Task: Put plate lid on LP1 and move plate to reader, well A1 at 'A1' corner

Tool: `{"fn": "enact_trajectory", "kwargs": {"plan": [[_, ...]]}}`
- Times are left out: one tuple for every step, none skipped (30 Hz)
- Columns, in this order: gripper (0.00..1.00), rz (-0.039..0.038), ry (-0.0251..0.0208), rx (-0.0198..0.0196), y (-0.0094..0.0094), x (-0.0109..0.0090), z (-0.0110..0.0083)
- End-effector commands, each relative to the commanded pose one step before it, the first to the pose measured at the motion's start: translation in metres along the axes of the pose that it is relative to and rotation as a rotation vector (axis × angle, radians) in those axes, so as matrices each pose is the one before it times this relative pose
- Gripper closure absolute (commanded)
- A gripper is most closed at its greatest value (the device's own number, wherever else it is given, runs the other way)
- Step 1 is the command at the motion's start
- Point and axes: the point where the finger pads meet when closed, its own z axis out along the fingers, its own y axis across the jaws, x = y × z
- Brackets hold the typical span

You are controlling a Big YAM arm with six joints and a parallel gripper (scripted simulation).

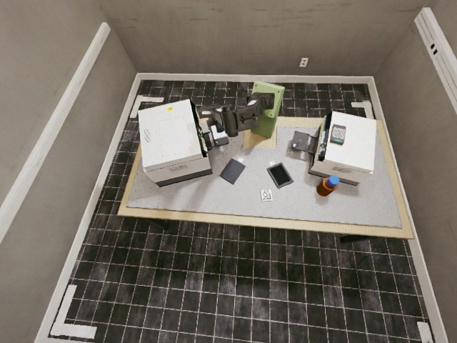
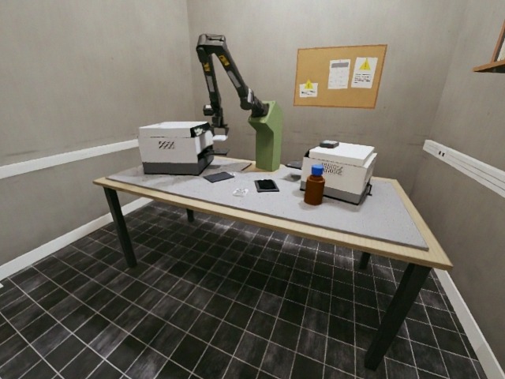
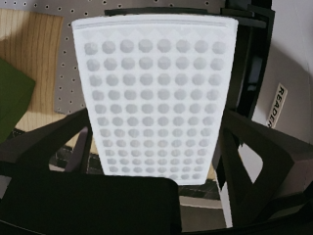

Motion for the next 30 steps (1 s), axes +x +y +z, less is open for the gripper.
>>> {"fn": "enact_trajectory", "kwargs": {"plan": [[0.14,0.01609,0.00078,-0.01024,0.00602,0.00116,0.00357],[0.14,0.00582,0.00192,0.00007,0.00082,0.00156,-0.00023],[0.14,0.00336,0.0017,0.00229,0.00005,0.00108,-0.00045],[0.14,0.00323,0.00188,0.0024,0.00002,0.00106,-0.00067],[0.14,0.00287,0.00167,0.00273,-0.00006,0.00092,-0.00057],[0.14,0.00305,0.00185,0.0024,0.0,0.001,-0.00072],[0.14,0.00359,0.00188,0.00208,0.00009,0.00102,-0.00053],[0.14,0.00267,0.00162,0.00275,-0.00013,0.00085,-0.00082],[0.14,0.00296,0.00186,0.00247,-0.0002,0.00098,-0.00042],[0.14,0.00304,0.00167,0.0024,-0.00054,0.00111,-0.00018],[0.14,-0.00245,0.00012,0.00277,-0.00263,0.00017,0.0005],[0.14,-0.00349,-0.00014,0.00257,-0.00237,0.00009,0.00049],[0.14,-0.00341,-0.0002,0.00253,-0.00223,-0.00003,0.00029],[0.14,-0.00587,-0.00208,0.00006,-0.00185,-0.00105,0.00124],[0.14,-0.00567,-0.00209,0.00016,-0.00189,-0.00116,0.00121],[0.14,0.0,0.0,0.0,0.0,0.0,0.0],[0.14,0.0,0.0,0.0,0.0,0.0,0.0],[0.14,-0.0081,-0.00232,0.00133,-0.00154,-0.00195,0.00103],[0.14,-0.00297,-0.00233,-0.00146,-0.00029,-0.00108,0.00146],[0.14,-0.00383,-0.00213,-0.00184,-0.00013,-0.00109,0.00103],[0.14,-0.00246,-0.00214,-0.00305,0.00022,-0.00107,0.0009],[0.14,-0.0037,-0.00191,-0.00551,0.0009,-0.00103,0.00076],[0.14,-0.00397,-0.00216,-0.00492,0.00073,-0.00104,0.00096],[0.14,-0.00389,-0.00178,-0.00437,0.00066,-0.00097,0.00066],[0.14,-0.00171,-0.00037,-0.00237,0.00034,-0.00007,0.00025],[0.14,0.00114,0.00016,-0.00063,0.00043,0.00029,0.00063],[0.14,0.0044,0.00413,0.0001,0.00032,0.00104,0.0016],[0.14,0.0045,-0.00488,-0.00176,0.00227,-0.00051,-0.00017],[0.14,0.00687,-0.00179,0.00048,0.00187,0.00059,-0.00074],[0.14,0.00541,-0.0018,0.00122,0.0016,0.00043,-0.00094]]}}
